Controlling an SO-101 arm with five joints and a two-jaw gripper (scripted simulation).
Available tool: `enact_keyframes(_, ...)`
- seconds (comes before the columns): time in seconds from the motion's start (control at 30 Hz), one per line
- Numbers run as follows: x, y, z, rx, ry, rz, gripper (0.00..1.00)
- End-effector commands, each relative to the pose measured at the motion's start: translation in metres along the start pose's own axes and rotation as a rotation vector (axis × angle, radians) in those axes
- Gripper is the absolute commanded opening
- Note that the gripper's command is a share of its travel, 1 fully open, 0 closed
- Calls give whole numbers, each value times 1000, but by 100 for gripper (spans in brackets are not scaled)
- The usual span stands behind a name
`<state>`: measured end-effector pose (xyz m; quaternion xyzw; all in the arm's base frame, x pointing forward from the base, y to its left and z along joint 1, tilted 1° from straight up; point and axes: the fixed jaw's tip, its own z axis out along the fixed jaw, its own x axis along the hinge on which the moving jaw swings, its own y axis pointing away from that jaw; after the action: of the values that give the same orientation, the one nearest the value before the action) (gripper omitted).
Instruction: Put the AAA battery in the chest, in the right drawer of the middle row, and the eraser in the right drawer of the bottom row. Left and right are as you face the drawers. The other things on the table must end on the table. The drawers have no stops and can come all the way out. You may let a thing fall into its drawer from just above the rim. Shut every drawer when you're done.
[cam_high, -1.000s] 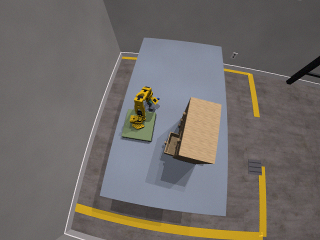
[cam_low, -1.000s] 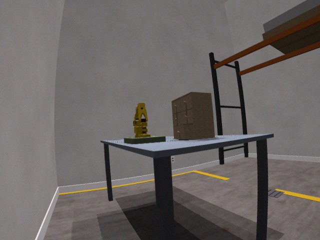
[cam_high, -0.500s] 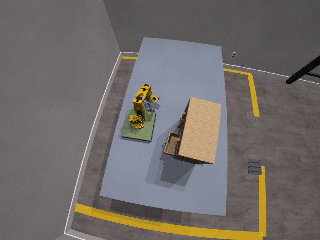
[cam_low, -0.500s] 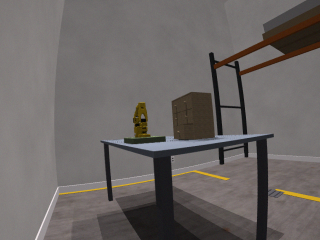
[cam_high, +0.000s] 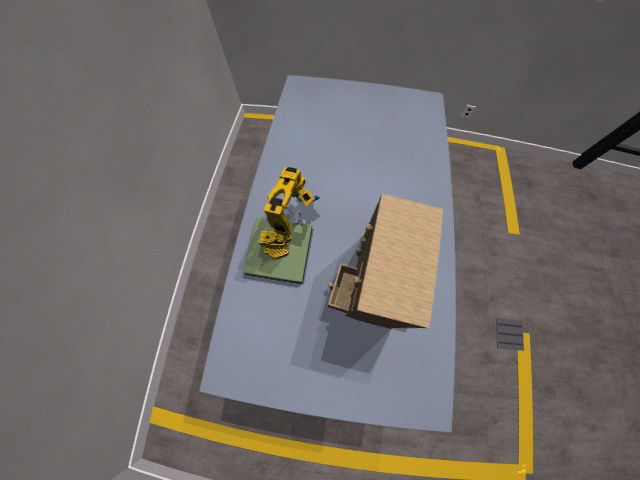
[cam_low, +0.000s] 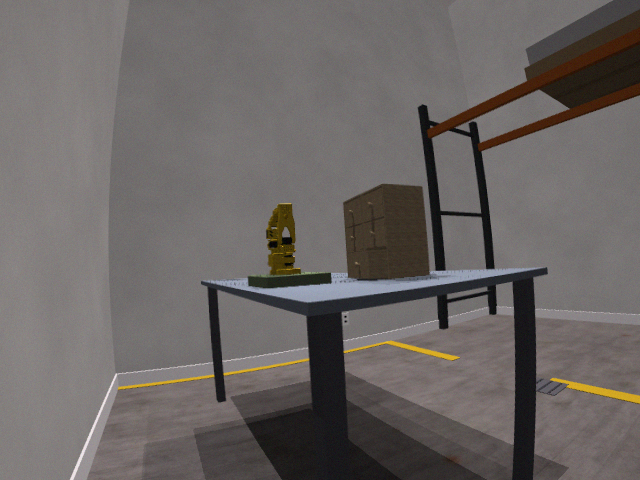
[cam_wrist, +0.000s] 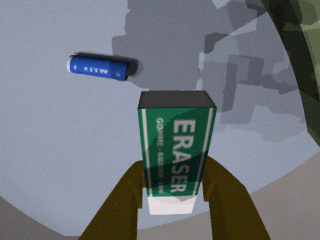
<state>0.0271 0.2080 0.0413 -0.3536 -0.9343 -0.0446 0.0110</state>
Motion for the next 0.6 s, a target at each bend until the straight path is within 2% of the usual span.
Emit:
enact_keyframes(0.0,-1,-3,-10,-26,22,91,0)
enact_keyframes(0.13,-1,-3,-14,-41,37,138,0)
enact_keyframes(0.57,-3,-5,-43,-125,148,447,0)
